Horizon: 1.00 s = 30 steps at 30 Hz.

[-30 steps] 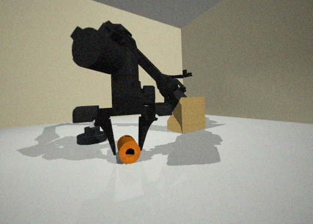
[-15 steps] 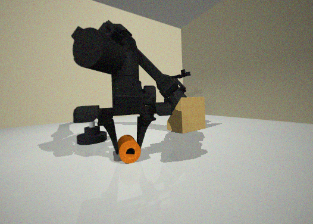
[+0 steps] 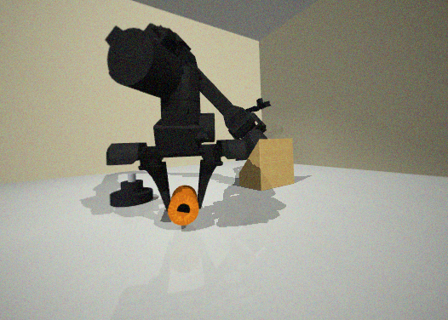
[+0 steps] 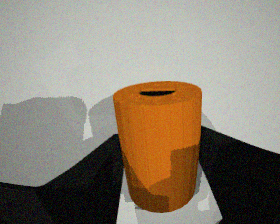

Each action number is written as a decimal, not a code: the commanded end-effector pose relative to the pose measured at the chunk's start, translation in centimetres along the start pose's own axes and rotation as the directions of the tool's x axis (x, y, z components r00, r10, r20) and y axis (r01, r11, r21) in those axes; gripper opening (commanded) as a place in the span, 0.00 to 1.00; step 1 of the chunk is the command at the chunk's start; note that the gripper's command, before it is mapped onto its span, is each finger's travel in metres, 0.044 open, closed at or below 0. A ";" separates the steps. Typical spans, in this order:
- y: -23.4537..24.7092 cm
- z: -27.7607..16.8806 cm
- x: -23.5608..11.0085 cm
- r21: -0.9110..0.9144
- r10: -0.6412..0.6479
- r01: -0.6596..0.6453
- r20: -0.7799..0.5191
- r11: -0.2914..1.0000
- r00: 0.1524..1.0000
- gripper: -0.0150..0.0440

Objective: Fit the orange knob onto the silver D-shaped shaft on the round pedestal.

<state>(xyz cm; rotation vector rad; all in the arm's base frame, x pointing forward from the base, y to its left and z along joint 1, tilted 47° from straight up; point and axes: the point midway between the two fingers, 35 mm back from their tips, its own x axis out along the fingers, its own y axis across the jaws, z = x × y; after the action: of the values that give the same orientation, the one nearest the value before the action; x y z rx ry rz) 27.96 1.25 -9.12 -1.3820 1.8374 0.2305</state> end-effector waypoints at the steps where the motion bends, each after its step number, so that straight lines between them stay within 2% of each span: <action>1: -0.2 0.1 -0.3 0.128 0.001 -0.002 0.009 0.992 1.000 0.56; 7: -0.2 0.1 -0.3 0.326 0.001 -0.004 0.009 0.945 1.000 0.56; 16: -0.2 0.1 -0.3 0.396 0.001 -0.004 0.009 0.918 1.000 0.56; 30: -0.2 0.1 -0.3 0.766 0.001 -0.007 0.009 0.642 1.000 0.56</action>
<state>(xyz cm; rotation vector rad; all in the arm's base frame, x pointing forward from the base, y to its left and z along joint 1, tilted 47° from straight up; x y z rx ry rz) 28.06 1.30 -9.06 -0.8130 1.6461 -0.4583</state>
